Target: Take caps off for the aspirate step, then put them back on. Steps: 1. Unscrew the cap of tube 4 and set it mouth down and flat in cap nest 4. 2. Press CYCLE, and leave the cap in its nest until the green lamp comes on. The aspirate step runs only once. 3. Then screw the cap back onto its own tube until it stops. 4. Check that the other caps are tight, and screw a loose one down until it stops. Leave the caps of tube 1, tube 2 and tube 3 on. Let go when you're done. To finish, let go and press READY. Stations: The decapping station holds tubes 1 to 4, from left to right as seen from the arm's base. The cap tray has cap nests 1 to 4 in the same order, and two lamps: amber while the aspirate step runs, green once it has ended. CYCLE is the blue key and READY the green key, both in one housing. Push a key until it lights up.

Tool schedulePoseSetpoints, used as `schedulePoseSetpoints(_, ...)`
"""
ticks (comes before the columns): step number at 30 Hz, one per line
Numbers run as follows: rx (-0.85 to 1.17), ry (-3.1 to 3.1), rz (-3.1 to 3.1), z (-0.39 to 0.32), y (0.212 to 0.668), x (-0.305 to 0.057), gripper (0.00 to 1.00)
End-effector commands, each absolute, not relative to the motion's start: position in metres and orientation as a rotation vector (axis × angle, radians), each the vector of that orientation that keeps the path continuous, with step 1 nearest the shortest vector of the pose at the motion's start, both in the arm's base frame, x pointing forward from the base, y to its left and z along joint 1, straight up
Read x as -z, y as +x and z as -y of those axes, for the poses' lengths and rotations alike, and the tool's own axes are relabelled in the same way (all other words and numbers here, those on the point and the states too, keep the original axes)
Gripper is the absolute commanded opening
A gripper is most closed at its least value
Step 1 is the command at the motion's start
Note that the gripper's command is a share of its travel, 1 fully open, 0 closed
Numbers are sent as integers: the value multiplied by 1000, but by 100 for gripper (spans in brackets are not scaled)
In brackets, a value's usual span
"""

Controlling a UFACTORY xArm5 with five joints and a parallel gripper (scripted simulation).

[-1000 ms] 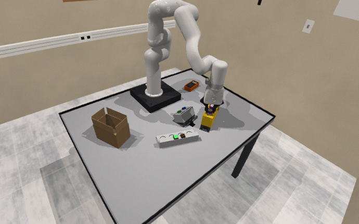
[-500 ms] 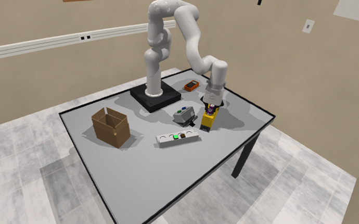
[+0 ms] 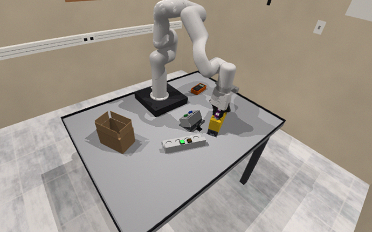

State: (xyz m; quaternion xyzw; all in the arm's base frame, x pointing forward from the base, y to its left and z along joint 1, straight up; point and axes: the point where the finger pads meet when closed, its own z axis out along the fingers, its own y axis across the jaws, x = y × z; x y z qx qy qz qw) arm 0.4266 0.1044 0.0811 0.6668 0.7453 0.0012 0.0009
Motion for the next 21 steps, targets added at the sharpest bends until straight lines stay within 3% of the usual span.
schedulePoseSetpoints(1, -11, 2140, -2300, -105, 427, -82, 0)
schedulePoseSetpoints(2, -11, 2140, -2300, -105, 427, -82, 0)
schedulePoseSetpoints(3, -11, 2140, -2300, -105, 427, -82, 46)
schedulePoseSetpoints(15, -11, 2140, -2300, -105, 427, -82, 46)
schedulePoseSetpoints(21, -11, 1849, -2539, -105, 427, -83, 46)
